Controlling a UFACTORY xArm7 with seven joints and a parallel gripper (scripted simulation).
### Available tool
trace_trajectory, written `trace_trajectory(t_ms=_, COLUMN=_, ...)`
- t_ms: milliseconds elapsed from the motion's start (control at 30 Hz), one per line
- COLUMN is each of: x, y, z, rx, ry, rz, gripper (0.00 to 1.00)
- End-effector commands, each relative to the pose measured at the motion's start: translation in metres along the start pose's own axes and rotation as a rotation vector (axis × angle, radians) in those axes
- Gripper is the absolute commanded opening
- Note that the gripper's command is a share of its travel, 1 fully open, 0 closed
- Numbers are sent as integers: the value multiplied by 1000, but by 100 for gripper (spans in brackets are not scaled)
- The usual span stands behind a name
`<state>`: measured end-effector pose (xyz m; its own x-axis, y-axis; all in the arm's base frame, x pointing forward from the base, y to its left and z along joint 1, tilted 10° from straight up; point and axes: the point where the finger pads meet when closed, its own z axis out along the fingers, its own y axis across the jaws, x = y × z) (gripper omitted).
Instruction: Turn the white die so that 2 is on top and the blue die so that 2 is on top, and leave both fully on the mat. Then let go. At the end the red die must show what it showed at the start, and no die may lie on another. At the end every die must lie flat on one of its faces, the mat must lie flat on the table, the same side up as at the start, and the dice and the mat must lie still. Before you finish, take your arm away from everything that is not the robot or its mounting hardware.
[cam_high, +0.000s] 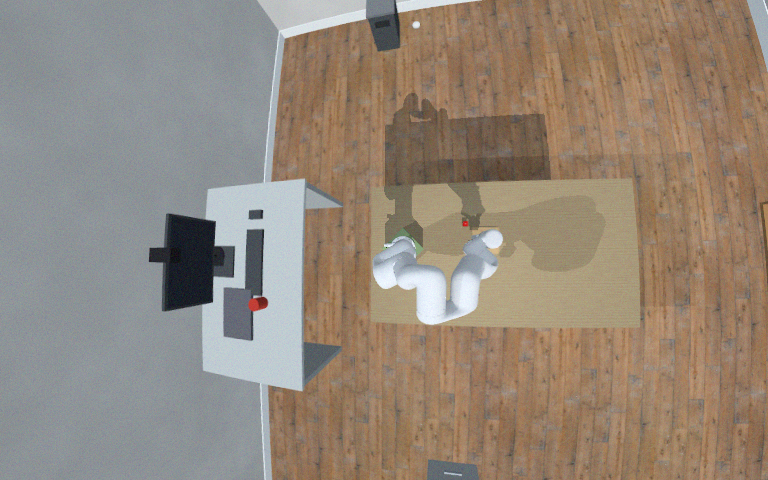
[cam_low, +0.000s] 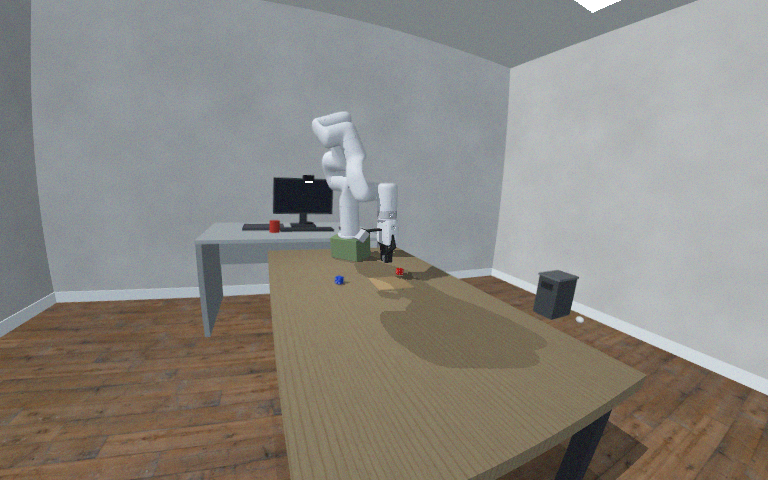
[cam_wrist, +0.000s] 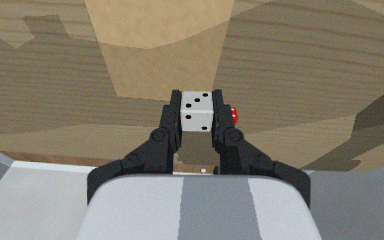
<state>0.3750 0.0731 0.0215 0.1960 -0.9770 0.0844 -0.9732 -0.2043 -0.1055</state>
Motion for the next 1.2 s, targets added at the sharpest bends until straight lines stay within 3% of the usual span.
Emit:
trace_trajectory(t_ms=0, x=0, y=-7, z=29, rx=-4, ry=47, rz=6, gripper=21)
trace_trajectory(t_ms=300, x=2, y=-7, z=62, rx=-4, ry=47, rz=6, gripper=21)
trace_trajectory(t_ms=1167, x=2, y=-7, z=67, rx=-4, ry=47, rz=6, gripper=21)
